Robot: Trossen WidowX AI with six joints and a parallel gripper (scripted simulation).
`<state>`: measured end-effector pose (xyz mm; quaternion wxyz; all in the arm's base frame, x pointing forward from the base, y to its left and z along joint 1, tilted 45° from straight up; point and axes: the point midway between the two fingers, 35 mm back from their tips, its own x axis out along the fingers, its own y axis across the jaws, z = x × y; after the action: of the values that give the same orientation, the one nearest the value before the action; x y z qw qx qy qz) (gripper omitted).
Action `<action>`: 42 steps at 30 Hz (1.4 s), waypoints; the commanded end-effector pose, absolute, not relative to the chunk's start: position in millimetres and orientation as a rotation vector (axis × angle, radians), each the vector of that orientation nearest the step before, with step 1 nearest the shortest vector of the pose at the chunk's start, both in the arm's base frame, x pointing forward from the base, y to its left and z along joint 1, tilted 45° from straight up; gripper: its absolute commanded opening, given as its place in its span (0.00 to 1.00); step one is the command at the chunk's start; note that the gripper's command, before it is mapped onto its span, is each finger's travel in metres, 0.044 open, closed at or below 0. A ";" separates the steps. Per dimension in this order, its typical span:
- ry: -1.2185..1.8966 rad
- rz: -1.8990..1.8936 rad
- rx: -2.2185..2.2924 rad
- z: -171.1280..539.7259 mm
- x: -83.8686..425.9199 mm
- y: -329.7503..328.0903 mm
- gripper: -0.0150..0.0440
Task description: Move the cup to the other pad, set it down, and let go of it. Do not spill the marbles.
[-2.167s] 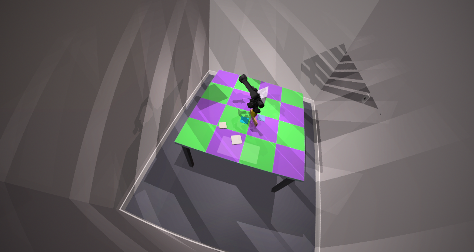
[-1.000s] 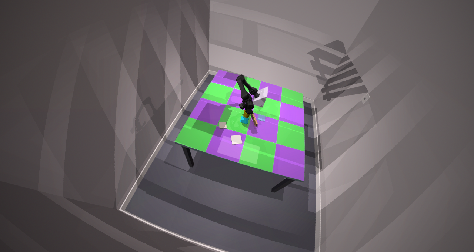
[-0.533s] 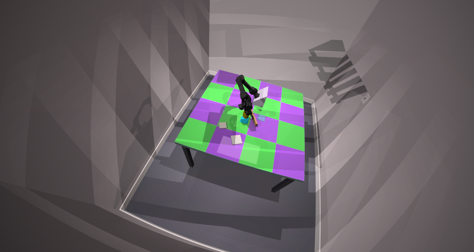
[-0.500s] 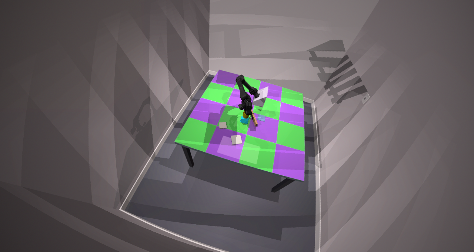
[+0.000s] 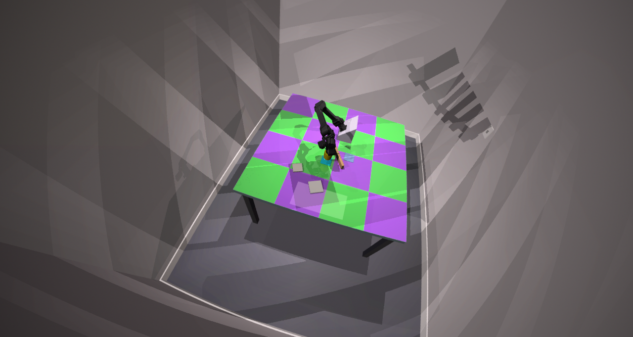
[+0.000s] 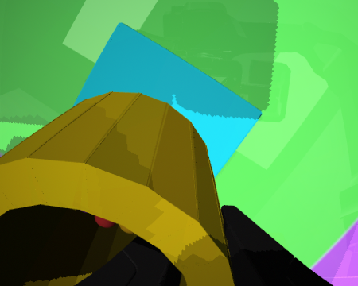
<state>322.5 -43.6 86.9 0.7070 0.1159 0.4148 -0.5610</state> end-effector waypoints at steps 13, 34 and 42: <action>0.923 -1.248 0.246 70.1 321.2 -60.4 0.25; 0.919 -1.248 0.256 62.6 322.2 -69.8 0.25; 0.919 -1.248 0.256 62.6 322.2 -69.8 0.43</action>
<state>322.1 -70.0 62.4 0.7070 0.1152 0.4138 -0.5617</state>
